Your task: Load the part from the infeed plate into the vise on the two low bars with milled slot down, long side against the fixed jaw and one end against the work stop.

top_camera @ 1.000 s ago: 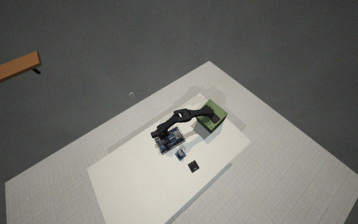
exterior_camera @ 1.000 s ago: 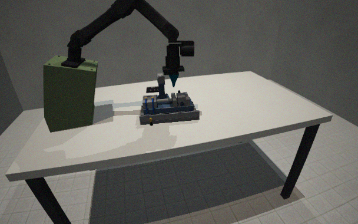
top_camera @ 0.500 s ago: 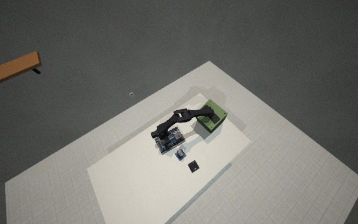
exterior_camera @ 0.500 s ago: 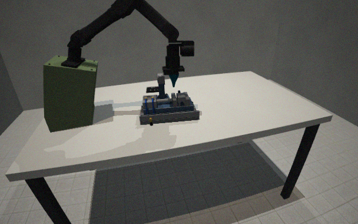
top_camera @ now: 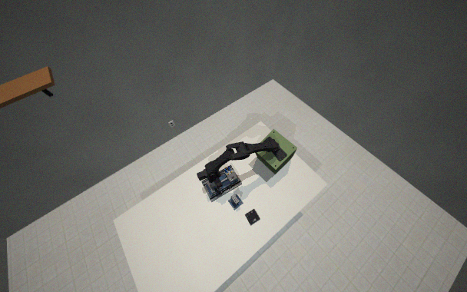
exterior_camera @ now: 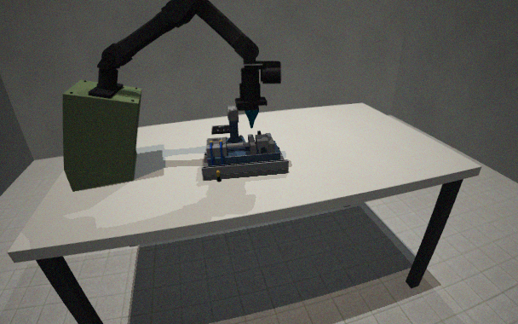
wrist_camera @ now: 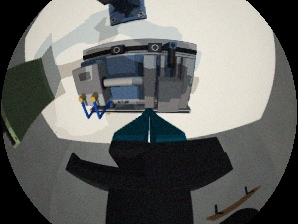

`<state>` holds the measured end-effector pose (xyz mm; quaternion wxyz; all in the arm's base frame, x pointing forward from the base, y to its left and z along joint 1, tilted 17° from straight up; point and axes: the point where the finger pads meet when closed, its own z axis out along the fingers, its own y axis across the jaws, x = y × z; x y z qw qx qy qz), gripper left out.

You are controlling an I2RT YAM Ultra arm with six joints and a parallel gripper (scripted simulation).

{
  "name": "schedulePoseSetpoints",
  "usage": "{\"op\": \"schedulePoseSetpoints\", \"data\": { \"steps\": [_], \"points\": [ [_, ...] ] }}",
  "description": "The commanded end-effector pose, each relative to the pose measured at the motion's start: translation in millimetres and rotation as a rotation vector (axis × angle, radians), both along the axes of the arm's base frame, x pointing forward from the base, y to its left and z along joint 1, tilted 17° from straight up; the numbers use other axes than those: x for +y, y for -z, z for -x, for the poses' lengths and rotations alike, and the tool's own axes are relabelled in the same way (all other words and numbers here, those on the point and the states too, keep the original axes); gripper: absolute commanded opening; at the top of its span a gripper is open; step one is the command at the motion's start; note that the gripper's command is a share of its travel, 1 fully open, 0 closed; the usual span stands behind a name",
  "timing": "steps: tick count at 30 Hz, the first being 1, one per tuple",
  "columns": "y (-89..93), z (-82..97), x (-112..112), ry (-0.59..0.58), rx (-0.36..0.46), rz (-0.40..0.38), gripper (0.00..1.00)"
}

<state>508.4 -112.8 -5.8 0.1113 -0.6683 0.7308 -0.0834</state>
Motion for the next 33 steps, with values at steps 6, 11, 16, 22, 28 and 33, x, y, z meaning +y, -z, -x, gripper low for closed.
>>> {"op": "schedulePoseSetpoints", "data": {
  "steps": [6, 11, 16, 22, 28, 33],
  "points": [
    [4.9, -12.0, 2, -0.003, -0.034, -0.007, 0.00],
    [7.9, -16.7, 3, -0.005, -0.045, -0.005, 0.00],
    [-4.9, -22.7, -2, 0.001, -0.079, 0.005, 0.00],
    [21.3, -20.7, 2, -0.003, -0.045, -0.005, 0.00],
    [12.3, -26.3, 2, -0.005, -0.072, 0.002, 0.00],
    [20.4, -22.9, -1, 0.001, -0.054, -0.002, 0.00]
  ]
}}
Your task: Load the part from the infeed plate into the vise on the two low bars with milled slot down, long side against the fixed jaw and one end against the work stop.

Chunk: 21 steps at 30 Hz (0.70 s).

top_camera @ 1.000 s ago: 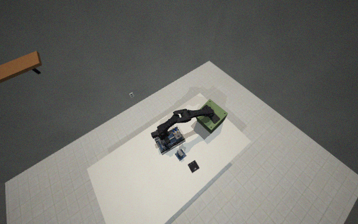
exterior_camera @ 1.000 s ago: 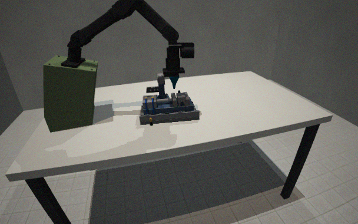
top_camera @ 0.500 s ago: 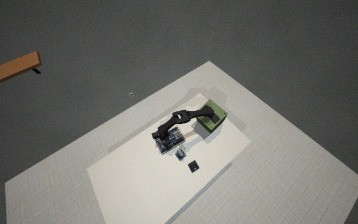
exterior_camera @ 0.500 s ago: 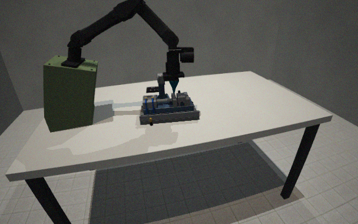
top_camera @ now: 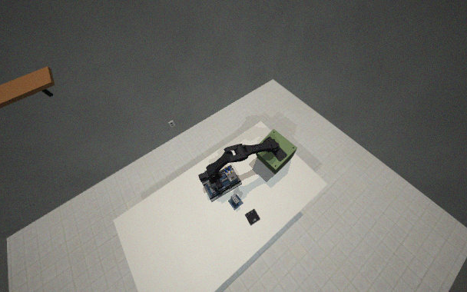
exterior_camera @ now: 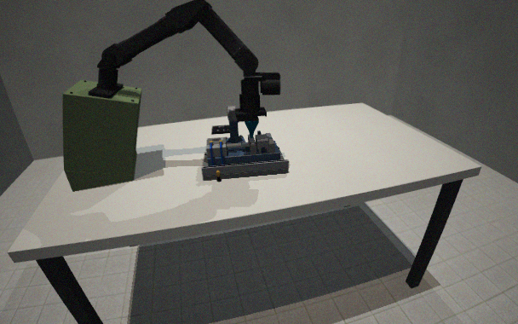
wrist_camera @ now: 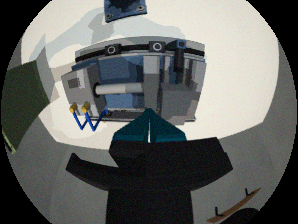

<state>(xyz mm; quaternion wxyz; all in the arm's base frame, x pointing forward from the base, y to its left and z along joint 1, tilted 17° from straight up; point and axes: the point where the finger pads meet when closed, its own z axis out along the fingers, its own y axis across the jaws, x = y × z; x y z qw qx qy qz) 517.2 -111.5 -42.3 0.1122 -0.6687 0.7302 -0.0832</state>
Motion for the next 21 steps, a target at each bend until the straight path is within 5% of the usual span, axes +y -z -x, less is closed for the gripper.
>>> {"op": "schedulePoseSetpoints", "data": {
  "steps": [1, 21],
  "points": [
    [-14.9, -14.5, -1.9, 0.002, -0.053, -0.001, 0.00],
    [-14.8, -14.8, -1.5, 0.002, -0.054, -0.001, 0.00]
  ]
}}
